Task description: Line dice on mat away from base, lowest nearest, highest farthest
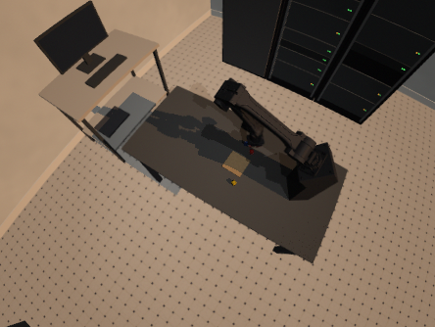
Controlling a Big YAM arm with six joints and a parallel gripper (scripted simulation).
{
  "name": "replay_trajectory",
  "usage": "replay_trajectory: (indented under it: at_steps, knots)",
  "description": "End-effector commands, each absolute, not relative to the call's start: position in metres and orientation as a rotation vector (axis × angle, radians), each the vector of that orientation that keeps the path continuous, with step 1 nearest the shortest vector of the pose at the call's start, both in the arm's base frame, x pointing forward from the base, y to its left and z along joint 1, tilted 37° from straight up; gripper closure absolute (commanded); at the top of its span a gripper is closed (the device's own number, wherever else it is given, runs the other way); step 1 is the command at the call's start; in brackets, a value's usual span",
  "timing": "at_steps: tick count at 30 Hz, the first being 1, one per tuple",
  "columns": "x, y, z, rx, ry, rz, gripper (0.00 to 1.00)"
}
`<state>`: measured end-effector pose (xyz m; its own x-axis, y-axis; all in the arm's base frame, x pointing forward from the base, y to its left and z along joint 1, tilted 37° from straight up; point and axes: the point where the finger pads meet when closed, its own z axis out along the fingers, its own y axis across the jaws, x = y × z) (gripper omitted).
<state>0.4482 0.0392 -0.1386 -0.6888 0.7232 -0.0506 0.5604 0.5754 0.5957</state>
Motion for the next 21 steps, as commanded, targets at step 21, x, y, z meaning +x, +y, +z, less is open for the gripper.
replay_trajectory:
  at_steps: [21]
  knots:
    - [0.4447,0.0312,-0.1404,1.096,2.509,0.795,0.61]
